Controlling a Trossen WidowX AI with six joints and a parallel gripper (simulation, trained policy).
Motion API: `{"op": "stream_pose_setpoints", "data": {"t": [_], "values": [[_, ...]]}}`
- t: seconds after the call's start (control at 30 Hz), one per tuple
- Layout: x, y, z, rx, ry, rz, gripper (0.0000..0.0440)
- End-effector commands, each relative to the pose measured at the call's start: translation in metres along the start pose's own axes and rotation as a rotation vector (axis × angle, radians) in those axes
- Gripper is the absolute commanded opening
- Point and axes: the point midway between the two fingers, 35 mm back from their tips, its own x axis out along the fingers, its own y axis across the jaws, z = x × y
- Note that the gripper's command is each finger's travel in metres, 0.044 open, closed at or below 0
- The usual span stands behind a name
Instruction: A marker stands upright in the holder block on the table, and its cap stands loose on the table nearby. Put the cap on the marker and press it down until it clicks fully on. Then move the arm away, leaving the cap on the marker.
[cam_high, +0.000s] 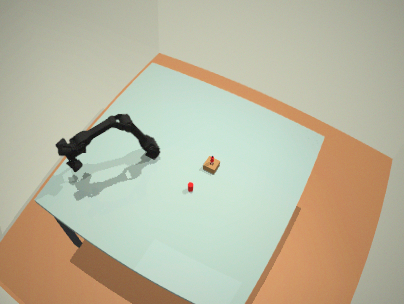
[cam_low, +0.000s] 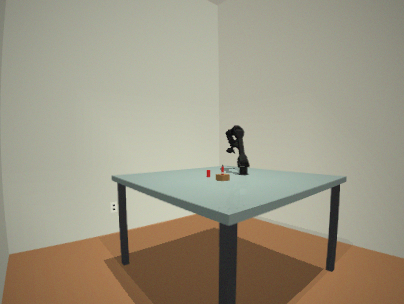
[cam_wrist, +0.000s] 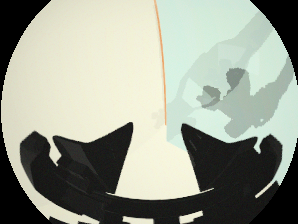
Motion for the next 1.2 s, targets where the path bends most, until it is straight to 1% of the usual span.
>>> {"op": "stream_pose_setpoints", "data": {"t": [0.0, 1.17], "values": [[-0.003, -0.012, -0.004, -0.006, 0.012, -0.019, 0.0291], [-0.037, -0.103, -0.035, -0.047, 0.1, -0.134, 0.0294]]}}
